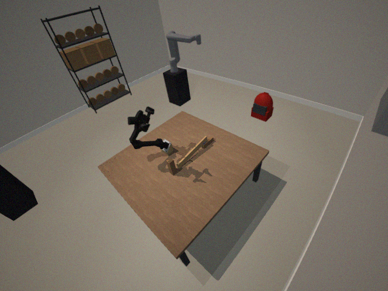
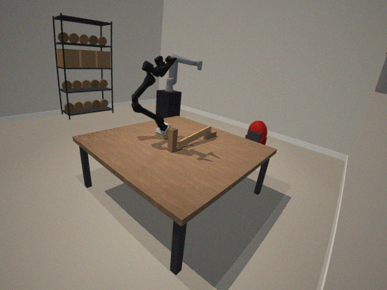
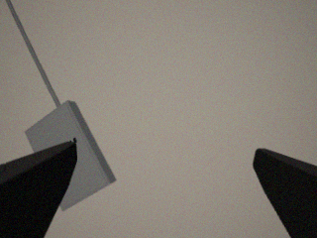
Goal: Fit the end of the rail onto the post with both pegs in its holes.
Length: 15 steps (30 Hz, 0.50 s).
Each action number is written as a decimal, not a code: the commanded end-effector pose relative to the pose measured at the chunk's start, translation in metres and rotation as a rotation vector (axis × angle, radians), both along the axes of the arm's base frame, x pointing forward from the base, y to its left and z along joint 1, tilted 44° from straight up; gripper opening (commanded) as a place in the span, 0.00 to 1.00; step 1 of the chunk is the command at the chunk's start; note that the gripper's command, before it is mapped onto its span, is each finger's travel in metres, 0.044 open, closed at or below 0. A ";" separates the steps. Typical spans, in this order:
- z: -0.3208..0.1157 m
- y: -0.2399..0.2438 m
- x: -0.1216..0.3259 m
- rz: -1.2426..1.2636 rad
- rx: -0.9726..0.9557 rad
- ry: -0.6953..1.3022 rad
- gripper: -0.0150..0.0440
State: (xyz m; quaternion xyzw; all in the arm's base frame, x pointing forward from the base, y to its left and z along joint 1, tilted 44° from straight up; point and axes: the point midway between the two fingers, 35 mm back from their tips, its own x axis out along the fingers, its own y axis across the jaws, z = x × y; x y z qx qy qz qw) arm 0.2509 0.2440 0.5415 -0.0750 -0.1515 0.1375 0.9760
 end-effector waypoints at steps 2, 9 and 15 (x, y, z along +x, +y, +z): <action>-0.059 0.012 0.037 -0.079 -0.237 0.101 1.00; -0.170 0.004 0.090 -0.183 -0.660 0.320 1.00; -0.265 -0.029 0.115 -0.229 -1.005 0.546 1.00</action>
